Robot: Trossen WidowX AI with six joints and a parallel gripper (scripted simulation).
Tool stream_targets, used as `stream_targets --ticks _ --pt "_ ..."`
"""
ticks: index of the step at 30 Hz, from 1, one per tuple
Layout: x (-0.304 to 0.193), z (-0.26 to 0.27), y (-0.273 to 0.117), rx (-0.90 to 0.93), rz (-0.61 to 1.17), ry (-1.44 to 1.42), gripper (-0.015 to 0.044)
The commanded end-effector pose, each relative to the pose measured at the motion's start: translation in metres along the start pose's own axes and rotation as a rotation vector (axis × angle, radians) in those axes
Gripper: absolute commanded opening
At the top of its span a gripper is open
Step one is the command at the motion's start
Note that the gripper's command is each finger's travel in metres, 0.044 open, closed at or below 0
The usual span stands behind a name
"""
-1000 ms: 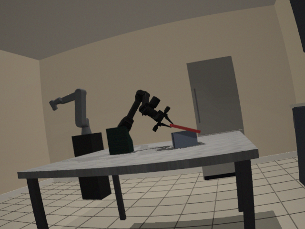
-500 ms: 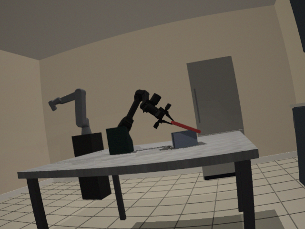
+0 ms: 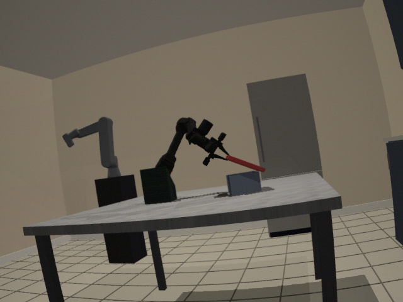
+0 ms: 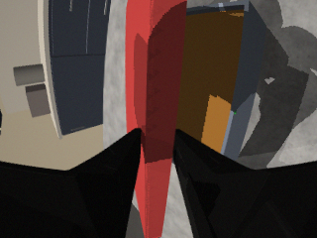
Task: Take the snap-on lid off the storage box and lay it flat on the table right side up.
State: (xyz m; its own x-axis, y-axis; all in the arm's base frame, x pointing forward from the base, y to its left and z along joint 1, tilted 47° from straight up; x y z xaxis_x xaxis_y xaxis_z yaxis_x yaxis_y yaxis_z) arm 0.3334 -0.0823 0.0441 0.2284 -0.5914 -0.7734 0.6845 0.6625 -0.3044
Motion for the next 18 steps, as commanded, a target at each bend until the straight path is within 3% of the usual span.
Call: stream_targets --ticks 1,18 --pt "-0.001 0.01 -0.006 0.01 0.002 -0.018 0.0" --pt "-0.003 0.027 -0.02 0.01 0.001 -0.018 0.0"
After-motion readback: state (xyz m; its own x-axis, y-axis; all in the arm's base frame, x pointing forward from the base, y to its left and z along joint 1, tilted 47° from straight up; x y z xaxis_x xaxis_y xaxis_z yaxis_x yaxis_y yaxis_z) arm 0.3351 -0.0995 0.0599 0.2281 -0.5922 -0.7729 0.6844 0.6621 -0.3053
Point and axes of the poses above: the point midway between the two fingers, 35 mm back from their tips, its own y axis out along the fingers, its own z axis across the jaws, x = y × z, the point moved 5 cm from there along -y, back along the fingers, and after that the axes turned 6 degrees about y, right-handed, at the moved point
